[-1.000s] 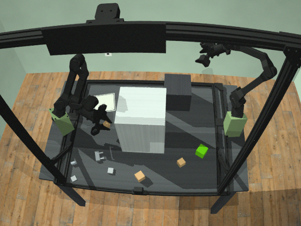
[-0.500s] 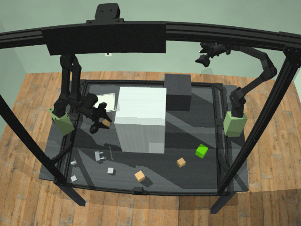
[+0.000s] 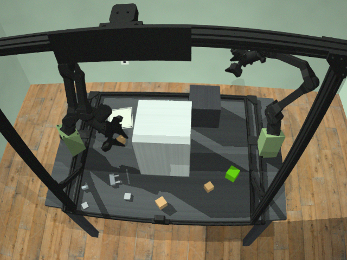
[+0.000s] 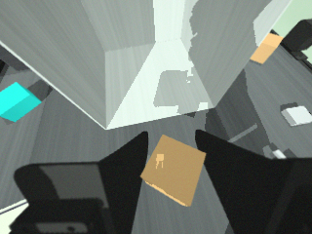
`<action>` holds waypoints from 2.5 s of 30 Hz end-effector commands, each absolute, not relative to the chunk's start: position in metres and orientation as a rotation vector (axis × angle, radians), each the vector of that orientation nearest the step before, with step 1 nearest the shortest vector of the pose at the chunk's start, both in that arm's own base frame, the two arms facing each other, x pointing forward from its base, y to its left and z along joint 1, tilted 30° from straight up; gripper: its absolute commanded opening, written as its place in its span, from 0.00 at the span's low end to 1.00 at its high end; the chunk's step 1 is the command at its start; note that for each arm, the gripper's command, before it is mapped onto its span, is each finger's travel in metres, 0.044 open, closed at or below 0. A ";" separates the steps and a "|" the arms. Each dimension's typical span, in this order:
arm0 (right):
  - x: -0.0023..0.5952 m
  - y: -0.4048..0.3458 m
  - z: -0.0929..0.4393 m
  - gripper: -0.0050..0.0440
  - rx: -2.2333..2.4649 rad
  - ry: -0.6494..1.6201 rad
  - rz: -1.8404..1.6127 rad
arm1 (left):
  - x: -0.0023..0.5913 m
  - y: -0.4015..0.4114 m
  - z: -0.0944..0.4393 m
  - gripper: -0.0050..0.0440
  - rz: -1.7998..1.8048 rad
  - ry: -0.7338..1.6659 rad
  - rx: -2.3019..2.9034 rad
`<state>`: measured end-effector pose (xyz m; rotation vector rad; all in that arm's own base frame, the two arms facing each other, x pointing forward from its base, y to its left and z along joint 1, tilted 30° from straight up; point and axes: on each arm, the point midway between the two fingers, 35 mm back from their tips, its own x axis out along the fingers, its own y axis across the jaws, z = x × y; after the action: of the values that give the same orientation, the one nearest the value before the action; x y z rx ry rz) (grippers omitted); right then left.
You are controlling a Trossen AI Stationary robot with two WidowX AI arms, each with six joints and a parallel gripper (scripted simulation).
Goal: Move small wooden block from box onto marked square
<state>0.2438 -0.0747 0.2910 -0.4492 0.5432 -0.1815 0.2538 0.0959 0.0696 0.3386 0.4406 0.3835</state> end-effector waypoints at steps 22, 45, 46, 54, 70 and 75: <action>0.244 -0.075 0.291 0.92 -0.448 0.541 -0.185 | 0.229 0.147 0.081 0.10 0.571 0.392 0.195; 0.244 -0.075 0.291 0.92 -0.448 0.541 -0.185 | 0.180 0.213 0.092 0.10 0.841 0.286 0.018; 0.244 -0.075 0.291 0.92 -0.448 0.541 -0.185 | 0.177 0.215 0.093 0.10 0.854 0.280 0.010; 0.244 -0.075 0.291 0.92 -0.448 0.541 -0.185 | 0.159 0.231 0.096 0.10 0.929 0.242 -0.032; 0.244 -0.075 0.291 0.92 -0.448 0.541 -0.185 | 0.112 0.260 0.105 0.10 1.100 0.146 -0.117; 0.244 -0.075 0.291 0.92 -0.448 0.541 -0.185 | 0.106 0.263 0.105 0.10 1.118 0.135 -0.126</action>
<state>0.2438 -0.0747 0.2910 -0.4491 0.5431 -0.1815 0.1087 0.2625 0.1078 -0.1112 0.1373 1.1147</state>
